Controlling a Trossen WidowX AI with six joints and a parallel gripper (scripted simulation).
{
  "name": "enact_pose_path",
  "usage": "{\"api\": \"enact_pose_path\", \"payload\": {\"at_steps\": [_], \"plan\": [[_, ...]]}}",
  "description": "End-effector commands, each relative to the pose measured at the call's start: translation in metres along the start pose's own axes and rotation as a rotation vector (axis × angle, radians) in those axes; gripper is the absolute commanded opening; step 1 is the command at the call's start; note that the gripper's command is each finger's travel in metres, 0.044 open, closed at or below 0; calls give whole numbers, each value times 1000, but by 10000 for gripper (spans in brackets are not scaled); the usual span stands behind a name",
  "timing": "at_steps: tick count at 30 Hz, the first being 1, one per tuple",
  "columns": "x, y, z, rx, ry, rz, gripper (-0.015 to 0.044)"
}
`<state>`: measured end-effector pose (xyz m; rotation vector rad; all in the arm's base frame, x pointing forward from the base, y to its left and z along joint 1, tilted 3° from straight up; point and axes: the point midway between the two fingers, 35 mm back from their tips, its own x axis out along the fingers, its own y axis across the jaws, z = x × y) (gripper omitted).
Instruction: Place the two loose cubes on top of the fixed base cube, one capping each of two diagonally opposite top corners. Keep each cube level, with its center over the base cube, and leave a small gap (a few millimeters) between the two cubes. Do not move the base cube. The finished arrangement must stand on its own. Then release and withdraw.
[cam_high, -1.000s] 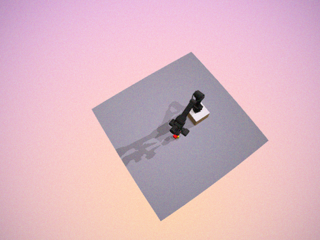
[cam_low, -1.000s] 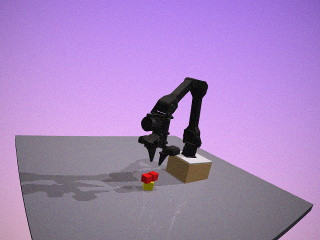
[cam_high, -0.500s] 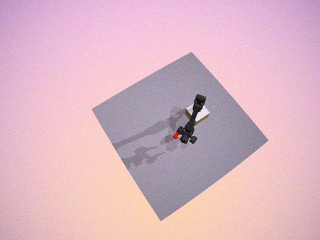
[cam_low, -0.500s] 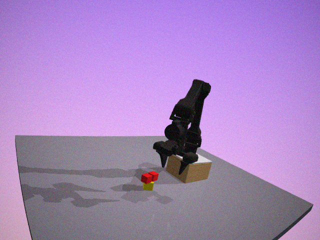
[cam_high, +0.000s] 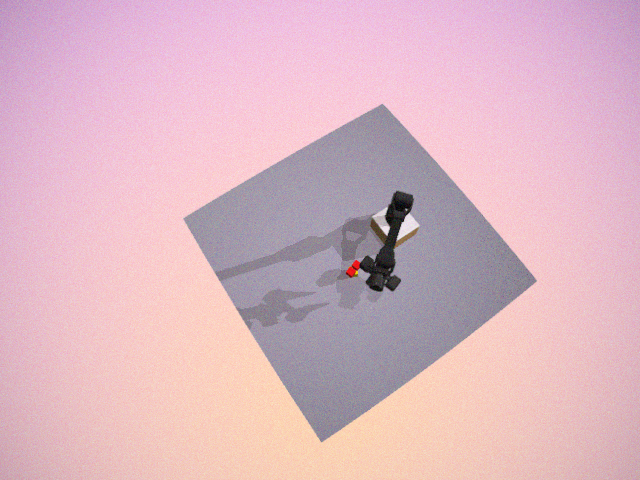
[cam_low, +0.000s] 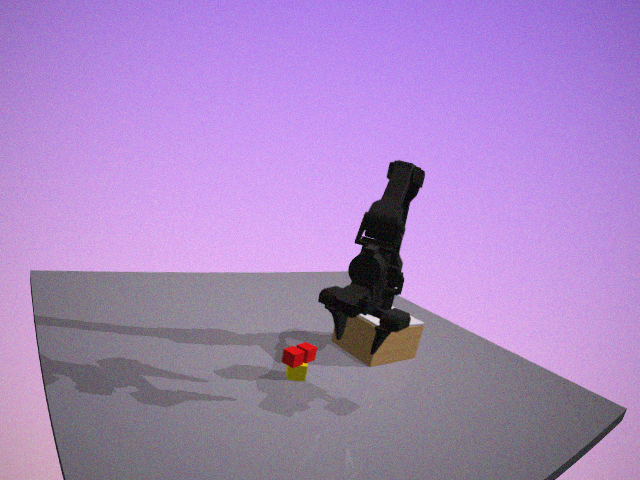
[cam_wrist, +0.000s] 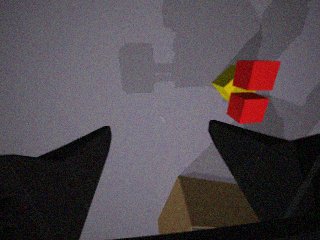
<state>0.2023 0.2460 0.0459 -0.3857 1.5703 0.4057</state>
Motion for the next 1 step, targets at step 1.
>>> {"api": "enact_pose_path", "payload": {"at_steps": [1], "plan": [[0,0,0,5,2,0,400]]}}
